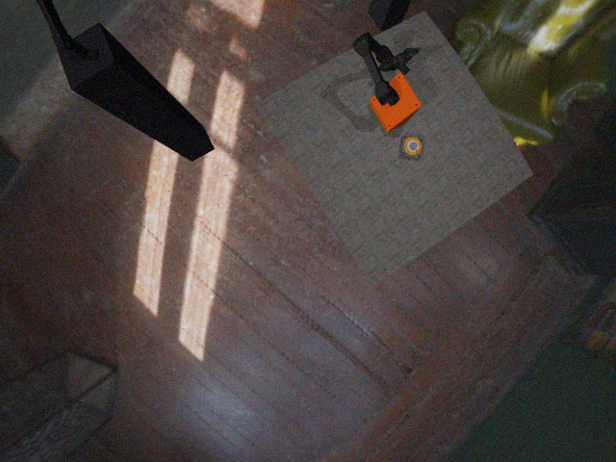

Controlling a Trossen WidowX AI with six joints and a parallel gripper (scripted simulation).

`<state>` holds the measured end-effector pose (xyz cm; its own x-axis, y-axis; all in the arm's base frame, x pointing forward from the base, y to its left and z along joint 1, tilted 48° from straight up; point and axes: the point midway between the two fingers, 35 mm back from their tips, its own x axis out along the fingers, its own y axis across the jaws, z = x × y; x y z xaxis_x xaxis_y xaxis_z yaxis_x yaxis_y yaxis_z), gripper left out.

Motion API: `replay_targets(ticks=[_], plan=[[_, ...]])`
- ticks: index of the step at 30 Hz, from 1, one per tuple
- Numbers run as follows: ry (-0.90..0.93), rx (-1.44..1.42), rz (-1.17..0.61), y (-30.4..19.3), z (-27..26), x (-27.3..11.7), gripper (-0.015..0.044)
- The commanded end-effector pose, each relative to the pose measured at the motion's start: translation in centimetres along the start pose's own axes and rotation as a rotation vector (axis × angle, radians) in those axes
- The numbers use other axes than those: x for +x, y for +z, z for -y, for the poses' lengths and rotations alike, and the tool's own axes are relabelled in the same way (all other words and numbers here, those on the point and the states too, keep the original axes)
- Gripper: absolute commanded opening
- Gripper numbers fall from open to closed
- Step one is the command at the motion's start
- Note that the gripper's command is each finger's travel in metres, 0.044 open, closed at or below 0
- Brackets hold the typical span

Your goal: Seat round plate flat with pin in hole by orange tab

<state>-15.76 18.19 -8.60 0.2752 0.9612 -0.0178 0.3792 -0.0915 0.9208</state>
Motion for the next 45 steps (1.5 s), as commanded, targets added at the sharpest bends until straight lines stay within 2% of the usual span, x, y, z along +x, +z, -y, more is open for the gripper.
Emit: replay_targets(ticks=[1,8,11,15,19,24,27,32,34,37,40,42,45], plan=[[0.004,0.004,0.013,0.1,0.0,0.2,0.0374],[0.175,0.306,0.383,3.3,-2.0,5.6,0.019],[0.227,0.395,0.454,4.1,-2.6,6.6,0.0111],[0.397,0.633,0.631,6.6,-4.4,9.1,0.0006],[0.514,0.773,0.732,8.8,-5.1,9.8,0.0],[0.809,1.016,0.895,12.9,-7.5,12.1,0.0],[0.848,1.056,0.965,14.0,-7.1,11.8,0.0],[1.205,1.268,1.056,18.4,-9.7,13.3,0.0],[1.253,1.289,1.066,19.1,-10.0,13.5,0.0],[1.466,1.37,1.093,21.9,-11.7,13.7,0.0],[1.706,1.441,1.097,25.1,-13.4,13.5,0.0],[1.764,1.453,1.092,25.8,-13.9,13.4,0.0],[2.019,1.491,1.053,28.7,-15.7,12.6,0.0]])
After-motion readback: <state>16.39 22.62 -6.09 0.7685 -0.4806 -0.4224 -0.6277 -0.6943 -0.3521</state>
